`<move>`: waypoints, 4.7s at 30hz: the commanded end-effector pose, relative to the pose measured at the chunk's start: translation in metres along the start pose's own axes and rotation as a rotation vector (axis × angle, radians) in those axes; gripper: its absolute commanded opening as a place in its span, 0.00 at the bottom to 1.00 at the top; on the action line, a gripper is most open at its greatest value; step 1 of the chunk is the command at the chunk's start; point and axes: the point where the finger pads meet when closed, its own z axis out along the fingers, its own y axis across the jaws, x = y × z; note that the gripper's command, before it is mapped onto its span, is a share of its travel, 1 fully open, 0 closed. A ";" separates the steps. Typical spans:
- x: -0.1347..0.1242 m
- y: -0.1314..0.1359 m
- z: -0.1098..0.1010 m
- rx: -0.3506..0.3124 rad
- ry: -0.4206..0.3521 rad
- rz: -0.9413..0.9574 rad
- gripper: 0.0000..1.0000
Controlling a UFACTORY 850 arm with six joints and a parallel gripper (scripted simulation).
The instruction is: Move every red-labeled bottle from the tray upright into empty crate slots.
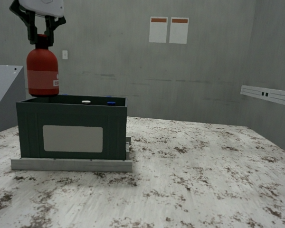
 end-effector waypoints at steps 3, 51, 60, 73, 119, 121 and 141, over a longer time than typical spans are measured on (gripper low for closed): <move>0.000 0.000 0.000 -0.001 -0.001 0.001 0.00; -0.001 0.000 0.020 -0.001 -0.001 0.001 0.00; -0.001 0.000 0.026 -0.001 -0.001 0.001 0.00; -0.001 0.000 0.038 -0.001 -0.001 0.001 0.00; -0.001 0.000 0.089 -0.001 -0.001 0.001 0.00; -0.001 0.000 0.091 -0.001 -0.001 0.001 0.00; -0.001 0.000 0.110 -0.001 -0.001 0.001 0.00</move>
